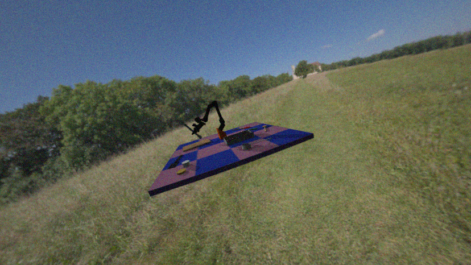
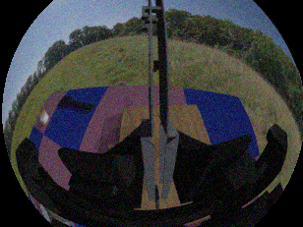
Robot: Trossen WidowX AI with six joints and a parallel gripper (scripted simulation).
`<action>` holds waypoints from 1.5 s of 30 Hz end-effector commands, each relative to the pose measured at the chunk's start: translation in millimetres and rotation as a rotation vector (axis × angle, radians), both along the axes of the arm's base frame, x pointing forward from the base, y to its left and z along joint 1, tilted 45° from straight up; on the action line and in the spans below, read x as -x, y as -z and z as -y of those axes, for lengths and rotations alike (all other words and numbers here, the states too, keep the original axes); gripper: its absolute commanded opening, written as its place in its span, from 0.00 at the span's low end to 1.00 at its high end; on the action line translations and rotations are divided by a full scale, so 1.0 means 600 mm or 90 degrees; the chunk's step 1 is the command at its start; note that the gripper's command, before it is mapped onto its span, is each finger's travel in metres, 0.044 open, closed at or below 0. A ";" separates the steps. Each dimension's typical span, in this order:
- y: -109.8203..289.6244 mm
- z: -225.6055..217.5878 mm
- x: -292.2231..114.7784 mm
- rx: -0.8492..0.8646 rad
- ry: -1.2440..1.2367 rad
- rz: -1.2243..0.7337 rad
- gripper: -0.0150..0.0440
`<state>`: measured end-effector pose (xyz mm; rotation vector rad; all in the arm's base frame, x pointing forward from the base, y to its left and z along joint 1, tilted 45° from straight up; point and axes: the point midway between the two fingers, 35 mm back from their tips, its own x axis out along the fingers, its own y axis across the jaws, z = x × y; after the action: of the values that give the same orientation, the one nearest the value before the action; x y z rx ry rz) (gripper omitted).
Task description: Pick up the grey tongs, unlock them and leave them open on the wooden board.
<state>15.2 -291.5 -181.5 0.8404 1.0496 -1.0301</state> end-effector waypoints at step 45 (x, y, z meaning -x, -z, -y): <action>0.044 0.033 -0.011 -0.429 -0.015 -0.134 0.00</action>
<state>21.3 -307.9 -211.1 1.2559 1.5884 -0.7632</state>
